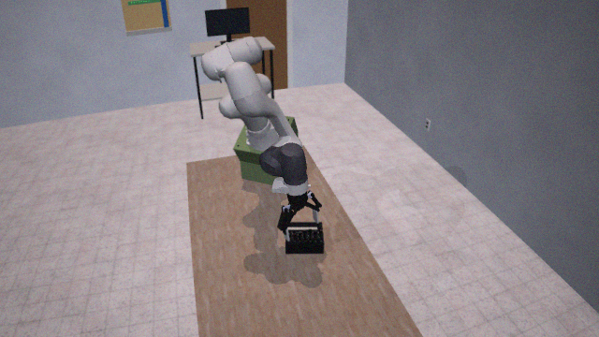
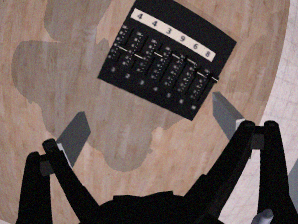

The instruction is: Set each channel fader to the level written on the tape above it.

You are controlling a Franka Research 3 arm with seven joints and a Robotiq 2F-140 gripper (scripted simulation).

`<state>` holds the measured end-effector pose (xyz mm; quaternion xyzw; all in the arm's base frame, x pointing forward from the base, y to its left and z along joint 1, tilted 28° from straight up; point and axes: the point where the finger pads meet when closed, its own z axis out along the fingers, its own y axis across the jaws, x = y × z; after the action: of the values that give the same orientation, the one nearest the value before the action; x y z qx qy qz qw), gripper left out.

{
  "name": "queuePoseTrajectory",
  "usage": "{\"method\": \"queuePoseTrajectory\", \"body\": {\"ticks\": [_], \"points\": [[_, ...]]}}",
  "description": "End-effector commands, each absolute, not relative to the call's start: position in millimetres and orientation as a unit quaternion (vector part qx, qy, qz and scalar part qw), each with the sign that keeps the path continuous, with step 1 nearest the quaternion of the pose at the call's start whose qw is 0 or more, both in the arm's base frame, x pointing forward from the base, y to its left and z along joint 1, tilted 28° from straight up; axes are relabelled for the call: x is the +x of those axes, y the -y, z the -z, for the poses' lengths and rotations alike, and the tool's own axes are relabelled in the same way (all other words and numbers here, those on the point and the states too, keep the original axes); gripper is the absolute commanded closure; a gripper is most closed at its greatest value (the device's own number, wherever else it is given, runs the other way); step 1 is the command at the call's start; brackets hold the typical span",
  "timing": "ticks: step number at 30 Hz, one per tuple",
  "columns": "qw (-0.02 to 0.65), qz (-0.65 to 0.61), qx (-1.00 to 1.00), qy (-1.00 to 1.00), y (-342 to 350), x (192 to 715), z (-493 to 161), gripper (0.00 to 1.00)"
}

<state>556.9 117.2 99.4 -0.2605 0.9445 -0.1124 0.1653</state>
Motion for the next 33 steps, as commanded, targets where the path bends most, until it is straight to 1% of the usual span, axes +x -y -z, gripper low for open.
{"method": "queuePoseTrajectory", "body": {"ticks": [1,12,33], "points": [[0.212,0.116,-0.13,-0.962,-120.6,558.6,-101.8,0.0],[0.245,0.117,-0.028,-0.962,-120.6,558.6,-101.8,0.0],[0.245,0.117,-0.027,-0.962,-120.6,558.6,-101.8,0.0]]}}
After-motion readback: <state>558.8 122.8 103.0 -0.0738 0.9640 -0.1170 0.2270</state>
